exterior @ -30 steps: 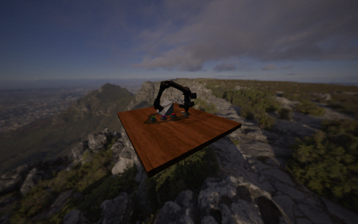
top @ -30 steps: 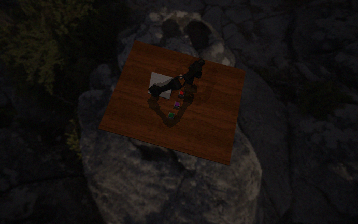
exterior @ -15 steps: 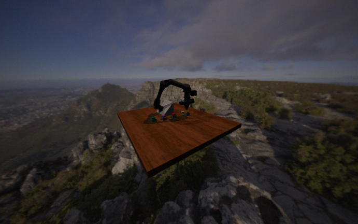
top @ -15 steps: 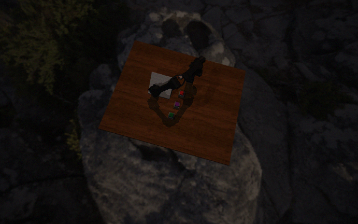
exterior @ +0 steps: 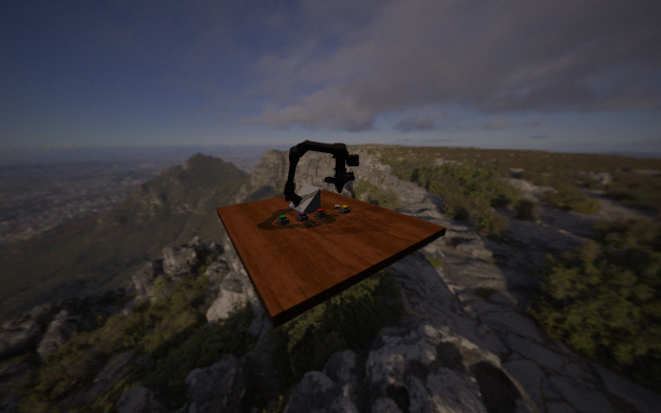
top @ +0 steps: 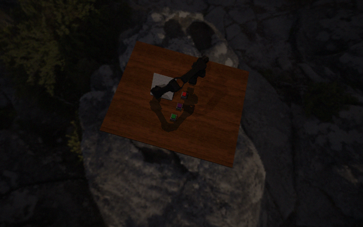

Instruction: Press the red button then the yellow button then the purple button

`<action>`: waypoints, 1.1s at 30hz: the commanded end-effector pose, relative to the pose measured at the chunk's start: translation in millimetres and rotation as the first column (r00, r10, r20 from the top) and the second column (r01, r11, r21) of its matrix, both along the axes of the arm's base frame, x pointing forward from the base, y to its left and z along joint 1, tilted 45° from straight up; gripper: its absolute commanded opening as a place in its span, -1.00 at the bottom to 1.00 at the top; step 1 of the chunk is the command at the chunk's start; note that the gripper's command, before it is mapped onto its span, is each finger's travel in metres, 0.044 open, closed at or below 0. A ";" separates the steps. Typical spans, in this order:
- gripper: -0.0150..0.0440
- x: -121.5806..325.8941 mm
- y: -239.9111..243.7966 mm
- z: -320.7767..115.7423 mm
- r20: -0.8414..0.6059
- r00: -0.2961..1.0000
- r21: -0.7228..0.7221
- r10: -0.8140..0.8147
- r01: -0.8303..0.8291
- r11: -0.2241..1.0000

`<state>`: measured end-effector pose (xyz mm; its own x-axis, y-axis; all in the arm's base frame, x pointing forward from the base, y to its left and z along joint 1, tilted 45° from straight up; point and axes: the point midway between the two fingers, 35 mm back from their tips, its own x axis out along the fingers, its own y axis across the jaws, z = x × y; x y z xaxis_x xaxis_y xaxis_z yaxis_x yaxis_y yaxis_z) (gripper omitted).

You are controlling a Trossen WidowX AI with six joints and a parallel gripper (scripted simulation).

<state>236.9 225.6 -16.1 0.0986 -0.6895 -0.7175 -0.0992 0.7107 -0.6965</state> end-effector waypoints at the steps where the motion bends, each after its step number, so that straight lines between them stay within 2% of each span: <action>1: -0.42 10.5 -33.9 51.0 0.016 1.000 0.018 -0.007 0.006 1.000; 8: -0.42 -1.4 -111.5 118.3 0.015 1.000 0.010 -0.006 0.006 1.000; 14: -0.42 -27.8 -171.8 151.9 0.014 1.000 -0.003 -0.009 0.009 1.000; 20: -0.42 -28.4 -175.0 151.2 0.014 1.000 -0.003 -0.009 0.009 1.000; 26: -0.42 -22.3 -215.3 110.6 0.017 1.000 -0.005 -0.009 0.009 1.000; 33: -0.42 -21.6 -219.5 106.3 0.017 1.000 -0.005 -0.009 0.009 1.000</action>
<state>213.8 9.7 92.3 0.0941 -0.6949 -0.7129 -0.0834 0.7080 -0.7012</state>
